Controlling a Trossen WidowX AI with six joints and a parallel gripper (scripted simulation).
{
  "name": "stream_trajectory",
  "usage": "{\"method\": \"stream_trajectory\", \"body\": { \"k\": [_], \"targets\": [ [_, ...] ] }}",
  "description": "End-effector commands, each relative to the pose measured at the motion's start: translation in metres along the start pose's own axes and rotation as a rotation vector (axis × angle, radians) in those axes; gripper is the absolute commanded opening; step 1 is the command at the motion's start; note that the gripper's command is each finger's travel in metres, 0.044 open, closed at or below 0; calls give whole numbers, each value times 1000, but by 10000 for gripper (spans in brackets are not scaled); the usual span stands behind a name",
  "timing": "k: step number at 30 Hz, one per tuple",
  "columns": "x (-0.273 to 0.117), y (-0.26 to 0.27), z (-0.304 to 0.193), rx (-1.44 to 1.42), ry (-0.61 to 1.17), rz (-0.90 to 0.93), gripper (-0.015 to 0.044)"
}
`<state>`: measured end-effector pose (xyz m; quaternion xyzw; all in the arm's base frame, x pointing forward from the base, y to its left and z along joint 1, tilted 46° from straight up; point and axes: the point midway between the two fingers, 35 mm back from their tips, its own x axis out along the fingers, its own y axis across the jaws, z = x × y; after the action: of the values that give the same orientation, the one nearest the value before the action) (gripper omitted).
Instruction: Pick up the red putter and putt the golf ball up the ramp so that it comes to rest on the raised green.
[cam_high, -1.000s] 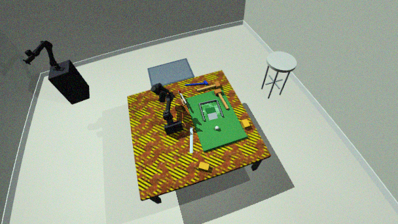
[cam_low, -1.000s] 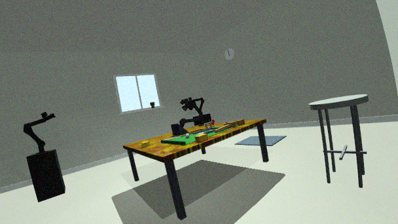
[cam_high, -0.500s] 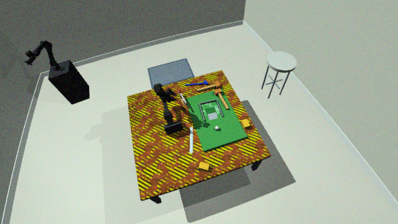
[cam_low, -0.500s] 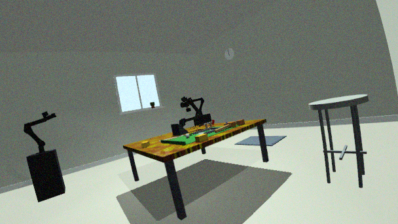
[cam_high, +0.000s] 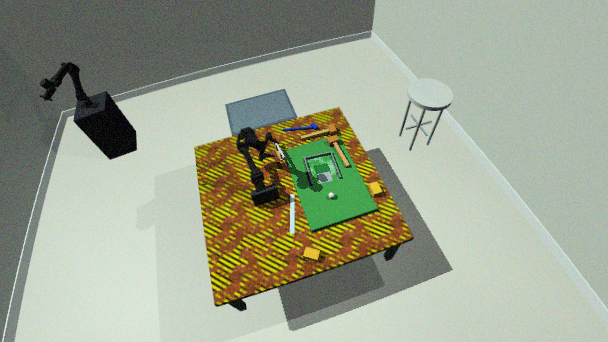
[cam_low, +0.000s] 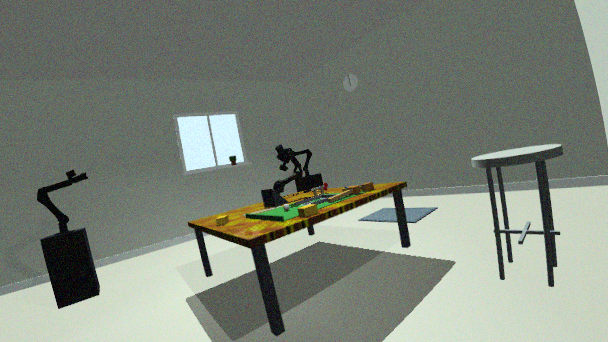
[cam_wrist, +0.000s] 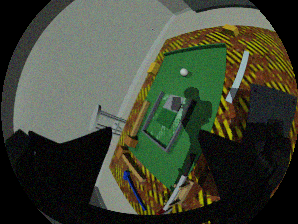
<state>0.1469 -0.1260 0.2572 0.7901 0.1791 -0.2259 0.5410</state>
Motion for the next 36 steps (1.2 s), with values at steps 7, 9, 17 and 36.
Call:
{"method": "stream_trajectory", "body": {
  "k": [7,9,17,36],
  "targets": [
    [80,-12,-46,-1159,589,-6,440],
    [85,-14,-51,-1244,638,18,440],
    [104,-25,-72,-1575,831,154,440],
    [133,-62,-128,-2233,1232,748,440]
  ]
}}
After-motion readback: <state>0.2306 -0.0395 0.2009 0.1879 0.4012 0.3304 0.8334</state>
